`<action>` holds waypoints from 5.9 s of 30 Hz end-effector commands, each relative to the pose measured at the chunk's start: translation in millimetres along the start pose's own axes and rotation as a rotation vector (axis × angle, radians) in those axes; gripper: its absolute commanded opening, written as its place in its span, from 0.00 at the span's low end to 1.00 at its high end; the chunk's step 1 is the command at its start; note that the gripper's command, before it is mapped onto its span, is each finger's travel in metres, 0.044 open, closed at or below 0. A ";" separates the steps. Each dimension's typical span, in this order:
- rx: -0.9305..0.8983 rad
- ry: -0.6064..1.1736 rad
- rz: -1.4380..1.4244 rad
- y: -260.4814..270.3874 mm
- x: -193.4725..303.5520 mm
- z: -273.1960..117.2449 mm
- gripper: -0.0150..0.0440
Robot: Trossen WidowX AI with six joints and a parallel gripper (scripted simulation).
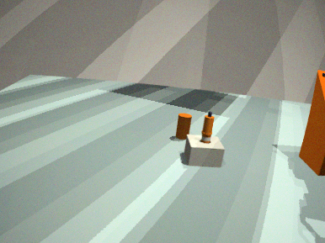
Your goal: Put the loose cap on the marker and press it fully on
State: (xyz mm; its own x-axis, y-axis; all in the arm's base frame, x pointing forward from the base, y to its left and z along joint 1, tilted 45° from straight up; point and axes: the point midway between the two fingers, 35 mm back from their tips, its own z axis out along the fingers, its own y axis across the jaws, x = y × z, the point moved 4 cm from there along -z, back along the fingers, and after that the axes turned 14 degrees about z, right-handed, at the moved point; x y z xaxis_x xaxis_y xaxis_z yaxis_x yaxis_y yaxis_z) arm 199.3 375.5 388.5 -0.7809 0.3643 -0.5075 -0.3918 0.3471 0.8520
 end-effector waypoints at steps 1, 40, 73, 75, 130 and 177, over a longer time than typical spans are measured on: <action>0.145 0.026 -0.126 -55.1 -17.7 18.5 0.66; 0.533 0.806 -0.153 -552.6 -77.0 -218.1 0.66; 0.347 0.745 -0.104 -599.1 -2.7 -237.5 0.66; 0.347 0.745 -0.104 -600.3 -0.6 -235.3 0.66; 0.348 0.745 -0.104 -595.0 -9.4 -246.1 0.25; 0.345 0.746 -0.100 -470.8 -32.3 -246.7 0.25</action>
State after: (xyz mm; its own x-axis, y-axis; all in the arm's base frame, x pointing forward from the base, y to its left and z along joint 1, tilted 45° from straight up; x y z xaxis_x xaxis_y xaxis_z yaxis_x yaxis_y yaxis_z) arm 293.0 -16.1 29.9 -0.9125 -0.3142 -0.2621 -0.4074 0.6383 0.6531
